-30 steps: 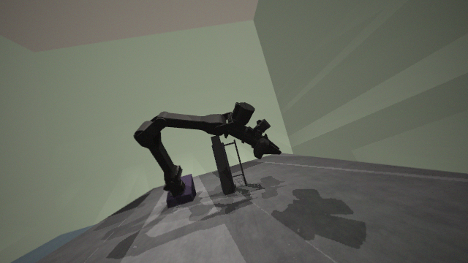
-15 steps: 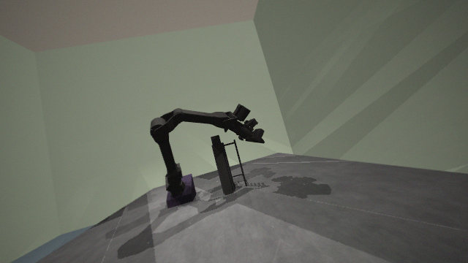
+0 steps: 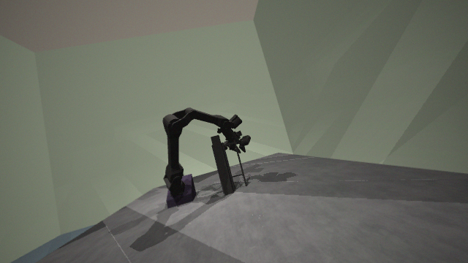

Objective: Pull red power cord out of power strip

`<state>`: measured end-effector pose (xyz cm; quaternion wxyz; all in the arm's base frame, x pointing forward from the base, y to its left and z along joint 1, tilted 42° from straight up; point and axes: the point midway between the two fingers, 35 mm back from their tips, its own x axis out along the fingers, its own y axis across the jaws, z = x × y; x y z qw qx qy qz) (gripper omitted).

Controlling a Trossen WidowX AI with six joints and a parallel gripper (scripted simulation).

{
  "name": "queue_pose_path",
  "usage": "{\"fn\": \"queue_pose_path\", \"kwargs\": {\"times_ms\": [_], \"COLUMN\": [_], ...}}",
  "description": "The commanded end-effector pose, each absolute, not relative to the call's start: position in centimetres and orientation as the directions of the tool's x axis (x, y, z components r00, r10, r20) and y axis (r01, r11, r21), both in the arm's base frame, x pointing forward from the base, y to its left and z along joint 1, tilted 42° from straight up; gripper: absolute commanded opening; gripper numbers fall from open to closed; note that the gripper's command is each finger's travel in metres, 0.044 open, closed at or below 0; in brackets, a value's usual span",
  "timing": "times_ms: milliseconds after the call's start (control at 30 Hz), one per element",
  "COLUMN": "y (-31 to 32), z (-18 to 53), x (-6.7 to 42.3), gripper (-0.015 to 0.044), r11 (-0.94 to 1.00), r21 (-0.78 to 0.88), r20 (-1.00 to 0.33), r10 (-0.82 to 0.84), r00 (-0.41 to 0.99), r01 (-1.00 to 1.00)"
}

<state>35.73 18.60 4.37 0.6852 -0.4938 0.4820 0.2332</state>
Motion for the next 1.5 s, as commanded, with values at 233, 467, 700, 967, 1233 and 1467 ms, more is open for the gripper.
{"fn": "queue_pose_path", "kwargs": {"times_ms": [233, 467, 700, 967, 1233, 1467], "y": [14.4, 14.5, 13.8, 12.8, 11.8, 11.3], "z": [-0.3, -0.4, 0.2, 1.0, 1.9, 2.3], "x": [25.3, 25.2, 25.2, 25.3, 25.3, 25.2], "gripper": [0.016, 0.016, 0.016, 0.016, 0.016, 0.016], "r11": [-0.068, -0.075, -0.076, -0.076, -0.076, -0.076], "r21": [-0.088, -0.078, -0.078, -0.078, -0.078, -0.078], "r20": [-0.764, -0.758, -0.757, -0.757, -0.756, -0.756], "r10": [-0.635, -0.644, -0.644, -0.644, -0.645, -0.646], "r00": [0.111, 0.108, 0.108, 0.108, 0.108, 0.108], "r01": [-0.994, -0.994, -0.994, -0.994, -0.994, -0.994]}}
